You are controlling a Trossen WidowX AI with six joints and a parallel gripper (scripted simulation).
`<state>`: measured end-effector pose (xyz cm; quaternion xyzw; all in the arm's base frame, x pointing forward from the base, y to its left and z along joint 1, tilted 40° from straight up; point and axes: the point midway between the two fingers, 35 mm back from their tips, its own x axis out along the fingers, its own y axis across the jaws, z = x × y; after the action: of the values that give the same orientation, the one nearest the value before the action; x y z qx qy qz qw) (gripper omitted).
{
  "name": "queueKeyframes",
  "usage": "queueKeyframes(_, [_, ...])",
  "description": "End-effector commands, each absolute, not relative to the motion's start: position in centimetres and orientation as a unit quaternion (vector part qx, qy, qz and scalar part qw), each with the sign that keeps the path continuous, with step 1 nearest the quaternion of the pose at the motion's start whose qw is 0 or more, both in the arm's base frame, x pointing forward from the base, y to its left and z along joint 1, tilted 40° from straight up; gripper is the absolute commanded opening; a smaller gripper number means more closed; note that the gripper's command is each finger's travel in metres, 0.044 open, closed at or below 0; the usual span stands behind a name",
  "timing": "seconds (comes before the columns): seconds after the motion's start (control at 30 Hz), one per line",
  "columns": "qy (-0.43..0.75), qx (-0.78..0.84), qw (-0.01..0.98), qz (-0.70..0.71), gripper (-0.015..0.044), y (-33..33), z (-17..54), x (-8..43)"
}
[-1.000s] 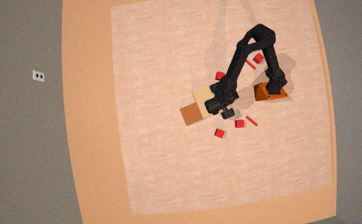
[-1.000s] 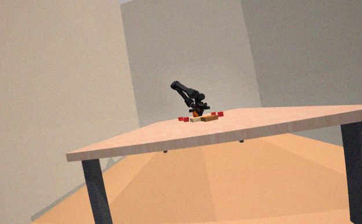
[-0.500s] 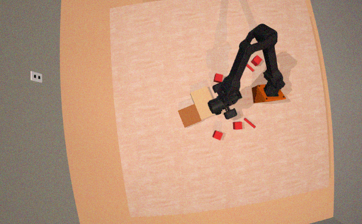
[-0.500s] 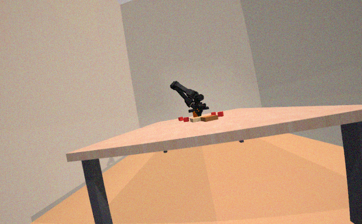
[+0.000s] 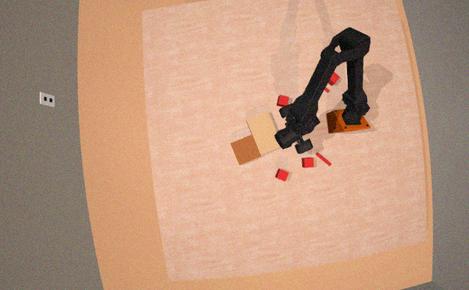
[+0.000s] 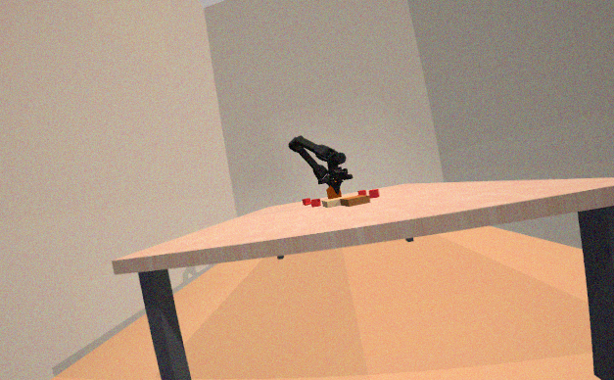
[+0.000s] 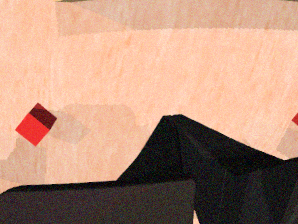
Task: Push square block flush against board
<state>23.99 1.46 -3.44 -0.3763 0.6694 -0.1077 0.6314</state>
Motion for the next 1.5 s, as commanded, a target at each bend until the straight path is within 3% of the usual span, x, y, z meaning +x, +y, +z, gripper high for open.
queueKeyframes(0.0, [0.669,-0.374,0.633,-0.108,0.0,2.5,-2.1,23.9])
queueKeyframes(0.83, [0.586,-0.129,0.73,-0.327,0.0,1.0,0.0,30.7])
queueKeyframes(1.47, [0.448,0.113,0.73,-0.503,0.0,-1.5,2.8,35.9])
